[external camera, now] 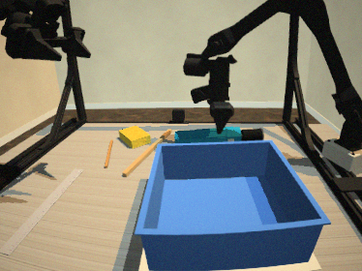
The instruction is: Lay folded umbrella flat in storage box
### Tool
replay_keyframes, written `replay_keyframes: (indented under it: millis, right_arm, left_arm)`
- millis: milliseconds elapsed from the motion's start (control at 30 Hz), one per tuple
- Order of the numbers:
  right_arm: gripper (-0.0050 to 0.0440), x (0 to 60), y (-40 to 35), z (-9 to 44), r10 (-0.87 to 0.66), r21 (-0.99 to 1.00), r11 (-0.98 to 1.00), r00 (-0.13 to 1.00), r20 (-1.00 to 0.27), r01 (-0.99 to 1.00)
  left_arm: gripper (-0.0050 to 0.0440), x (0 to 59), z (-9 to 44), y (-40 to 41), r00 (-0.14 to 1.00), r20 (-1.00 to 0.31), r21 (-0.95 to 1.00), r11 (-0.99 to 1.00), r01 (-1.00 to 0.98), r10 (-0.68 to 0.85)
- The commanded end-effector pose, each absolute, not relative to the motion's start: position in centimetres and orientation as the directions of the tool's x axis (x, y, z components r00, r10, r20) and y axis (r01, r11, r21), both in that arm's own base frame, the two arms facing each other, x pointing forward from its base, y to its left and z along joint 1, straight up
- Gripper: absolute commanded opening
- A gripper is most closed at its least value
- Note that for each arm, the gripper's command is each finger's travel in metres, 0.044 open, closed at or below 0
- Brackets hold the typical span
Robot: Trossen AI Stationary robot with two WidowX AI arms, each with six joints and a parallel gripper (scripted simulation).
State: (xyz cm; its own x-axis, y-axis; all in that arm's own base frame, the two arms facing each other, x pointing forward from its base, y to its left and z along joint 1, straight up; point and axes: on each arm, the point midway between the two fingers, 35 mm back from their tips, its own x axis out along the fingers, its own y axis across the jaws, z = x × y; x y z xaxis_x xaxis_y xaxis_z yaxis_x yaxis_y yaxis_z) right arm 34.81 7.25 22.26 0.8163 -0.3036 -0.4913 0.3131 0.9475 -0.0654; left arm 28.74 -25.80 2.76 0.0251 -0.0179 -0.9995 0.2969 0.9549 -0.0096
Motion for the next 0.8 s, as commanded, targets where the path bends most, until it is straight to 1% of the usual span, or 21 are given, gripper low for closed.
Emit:
replay_keyframes:
  millis: [0, 767]
  right_arm:
    - [0.04, 34.8, 7.2, 22.4, -0.306, -0.062, 0.946, 0.818, -0.488, 0.317]
    - [0.04, 34.8, 7.2, 22.4, -0.306, -0.062, 0.946, 0.818, -0.488, 0.317]
  left_arm:
    - [0.04, 28.5, 1.4, -25.5, 0.009, -1.0, 0.001, 0.953, 0.303, -0.002]
    - [0.04, 28.4, -2.0, -25.4, 0.001, -1.0, 0.0, 0.951, 0.308, 0.0]
